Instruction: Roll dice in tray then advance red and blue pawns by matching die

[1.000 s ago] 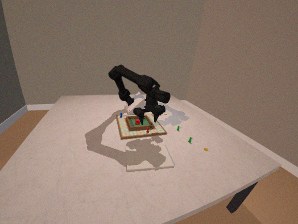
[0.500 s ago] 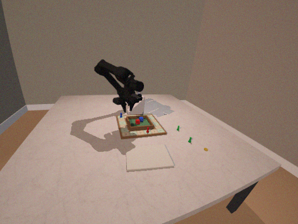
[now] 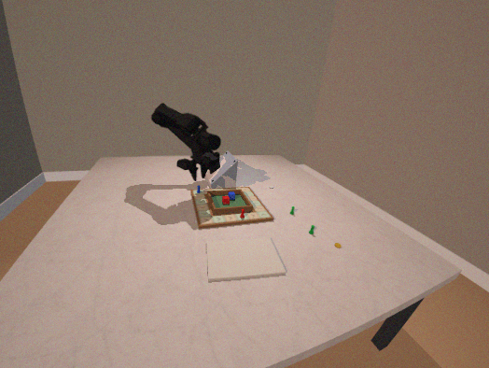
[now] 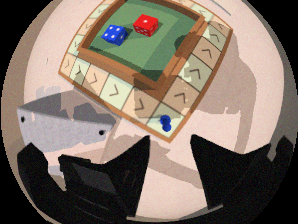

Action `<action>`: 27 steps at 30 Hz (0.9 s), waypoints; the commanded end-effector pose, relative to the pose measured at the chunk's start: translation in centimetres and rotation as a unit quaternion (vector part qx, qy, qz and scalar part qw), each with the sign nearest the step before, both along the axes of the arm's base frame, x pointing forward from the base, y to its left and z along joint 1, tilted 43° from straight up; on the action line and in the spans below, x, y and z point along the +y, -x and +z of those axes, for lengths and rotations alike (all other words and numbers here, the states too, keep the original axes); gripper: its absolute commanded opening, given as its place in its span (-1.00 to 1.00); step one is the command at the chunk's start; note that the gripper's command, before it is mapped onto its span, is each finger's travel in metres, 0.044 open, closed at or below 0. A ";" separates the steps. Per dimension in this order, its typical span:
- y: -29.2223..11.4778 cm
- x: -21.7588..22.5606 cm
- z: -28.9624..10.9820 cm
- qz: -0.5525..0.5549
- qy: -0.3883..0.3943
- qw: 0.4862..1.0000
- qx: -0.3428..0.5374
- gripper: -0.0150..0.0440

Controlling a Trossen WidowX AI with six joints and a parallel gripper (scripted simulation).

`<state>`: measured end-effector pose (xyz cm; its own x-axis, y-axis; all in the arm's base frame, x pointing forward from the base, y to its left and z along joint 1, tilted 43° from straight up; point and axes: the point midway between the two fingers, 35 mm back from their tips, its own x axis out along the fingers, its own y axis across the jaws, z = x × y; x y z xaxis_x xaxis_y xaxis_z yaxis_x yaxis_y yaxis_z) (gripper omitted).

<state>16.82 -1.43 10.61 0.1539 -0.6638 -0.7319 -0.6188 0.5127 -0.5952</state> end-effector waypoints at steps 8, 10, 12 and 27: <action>-0.1 -1.4 -1.4 0.001 0.002 1.000 0.001 0.19; -0.2 -1.6 -1.6 0.002 0.002 1.000 0.001 0.19; -0.2 -1.8 -1.9 0.002 0.002 1.000 0.001 0.19; -0.5 -3.5 -3.5 0.002 0.003 1.000 0.000 0.19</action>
